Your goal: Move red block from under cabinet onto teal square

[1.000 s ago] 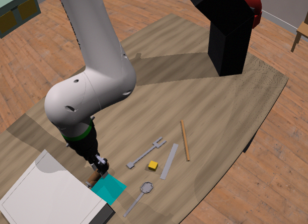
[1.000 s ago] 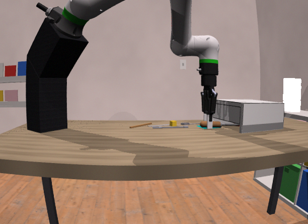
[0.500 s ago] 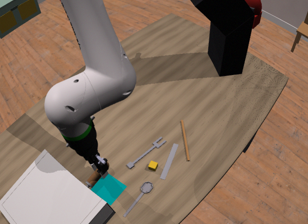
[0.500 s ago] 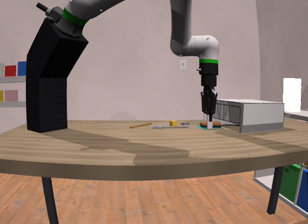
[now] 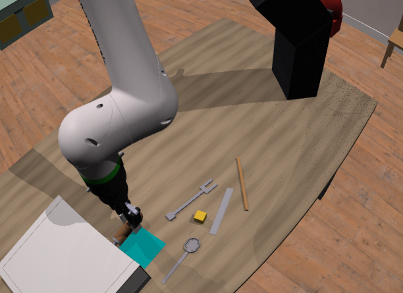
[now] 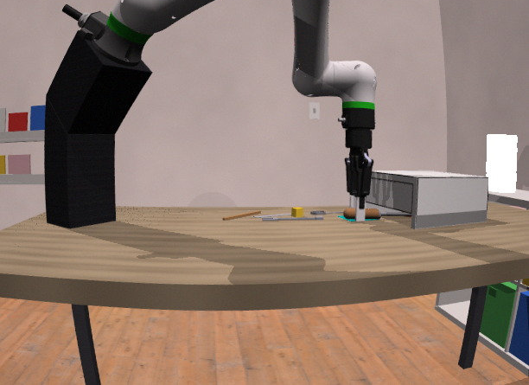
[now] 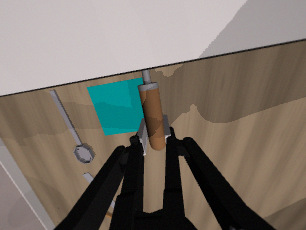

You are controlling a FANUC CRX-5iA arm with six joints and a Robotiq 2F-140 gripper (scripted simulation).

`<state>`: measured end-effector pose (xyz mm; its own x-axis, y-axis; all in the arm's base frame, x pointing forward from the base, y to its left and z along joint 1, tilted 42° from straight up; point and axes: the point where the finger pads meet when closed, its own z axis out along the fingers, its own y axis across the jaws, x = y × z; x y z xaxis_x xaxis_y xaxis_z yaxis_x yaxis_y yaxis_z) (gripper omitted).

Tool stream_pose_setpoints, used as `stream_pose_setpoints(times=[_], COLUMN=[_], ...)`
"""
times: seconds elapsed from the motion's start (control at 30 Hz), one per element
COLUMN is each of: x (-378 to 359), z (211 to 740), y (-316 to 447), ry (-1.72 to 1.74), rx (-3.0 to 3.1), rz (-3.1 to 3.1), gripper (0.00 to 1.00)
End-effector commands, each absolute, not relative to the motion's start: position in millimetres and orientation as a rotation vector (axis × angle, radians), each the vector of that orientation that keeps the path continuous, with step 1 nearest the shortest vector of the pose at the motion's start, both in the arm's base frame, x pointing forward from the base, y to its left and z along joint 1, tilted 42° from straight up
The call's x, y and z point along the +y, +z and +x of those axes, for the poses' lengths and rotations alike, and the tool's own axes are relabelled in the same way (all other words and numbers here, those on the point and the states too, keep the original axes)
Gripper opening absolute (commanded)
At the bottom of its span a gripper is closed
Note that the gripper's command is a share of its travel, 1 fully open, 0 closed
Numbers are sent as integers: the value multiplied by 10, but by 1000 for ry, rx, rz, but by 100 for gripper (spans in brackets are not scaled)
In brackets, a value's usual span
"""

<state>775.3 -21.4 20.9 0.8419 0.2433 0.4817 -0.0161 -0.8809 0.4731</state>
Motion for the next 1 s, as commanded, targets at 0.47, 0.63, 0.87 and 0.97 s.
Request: stream_pose_setpoints(times=[0.47, 0.63, 0.87, 0.97], x=[-224, -235, -258, -267], z=[7714, 7676, 7595, 7565], y=[189, 167, 120, 103], ry=[753, 753, 753, 753], rx=[168, 168, 168, 168], rz=[2551, 2551, 2551, 2550], gripper=[0, 0, 0, 0])
